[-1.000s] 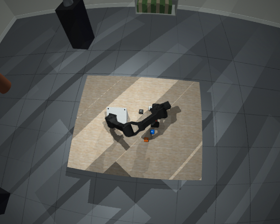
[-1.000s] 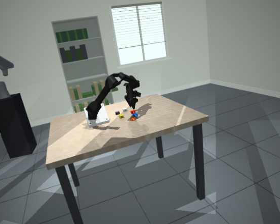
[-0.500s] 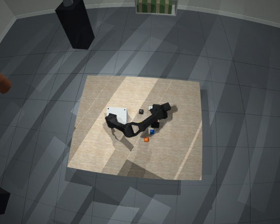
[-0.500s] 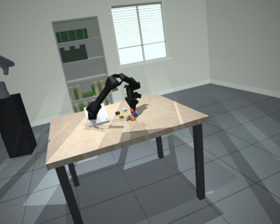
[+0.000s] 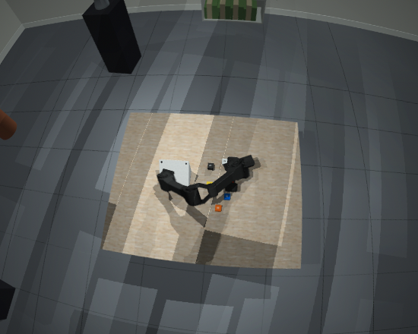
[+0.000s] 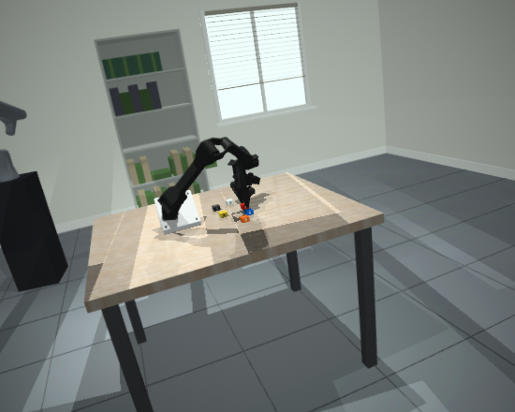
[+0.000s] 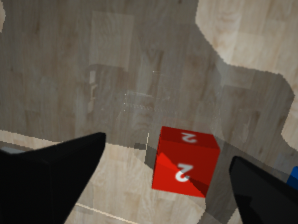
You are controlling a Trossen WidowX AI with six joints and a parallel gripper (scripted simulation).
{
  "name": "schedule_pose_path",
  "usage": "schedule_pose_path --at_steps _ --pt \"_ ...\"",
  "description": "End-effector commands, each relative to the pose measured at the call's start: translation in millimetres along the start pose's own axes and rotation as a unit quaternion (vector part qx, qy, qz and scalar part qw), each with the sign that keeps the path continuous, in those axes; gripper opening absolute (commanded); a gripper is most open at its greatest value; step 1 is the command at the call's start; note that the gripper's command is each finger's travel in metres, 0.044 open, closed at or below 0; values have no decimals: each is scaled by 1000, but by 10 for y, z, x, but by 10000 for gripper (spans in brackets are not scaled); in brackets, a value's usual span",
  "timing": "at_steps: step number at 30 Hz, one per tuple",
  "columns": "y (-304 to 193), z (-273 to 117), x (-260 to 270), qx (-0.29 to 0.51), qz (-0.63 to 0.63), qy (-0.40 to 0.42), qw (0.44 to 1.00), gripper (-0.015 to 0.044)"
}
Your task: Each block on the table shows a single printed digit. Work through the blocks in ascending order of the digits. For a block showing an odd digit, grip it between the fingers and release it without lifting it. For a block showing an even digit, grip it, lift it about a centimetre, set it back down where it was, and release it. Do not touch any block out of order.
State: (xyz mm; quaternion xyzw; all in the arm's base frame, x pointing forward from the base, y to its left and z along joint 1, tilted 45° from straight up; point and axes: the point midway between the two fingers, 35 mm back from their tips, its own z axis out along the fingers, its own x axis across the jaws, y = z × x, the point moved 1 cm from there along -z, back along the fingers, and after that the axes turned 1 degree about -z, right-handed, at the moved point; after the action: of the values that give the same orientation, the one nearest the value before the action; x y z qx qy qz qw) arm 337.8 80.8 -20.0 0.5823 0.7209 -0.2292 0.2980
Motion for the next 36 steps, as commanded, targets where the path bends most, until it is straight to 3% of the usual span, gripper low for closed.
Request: schedule_pose_path --at_steps 1,6,36 --pt "2 8 -4 -1 -2 -2 1000 242" --pt "2 8 -4 -1 -2 -2 1000 120" --pt "2 8 -4 -1 -2 -2 1000 120"
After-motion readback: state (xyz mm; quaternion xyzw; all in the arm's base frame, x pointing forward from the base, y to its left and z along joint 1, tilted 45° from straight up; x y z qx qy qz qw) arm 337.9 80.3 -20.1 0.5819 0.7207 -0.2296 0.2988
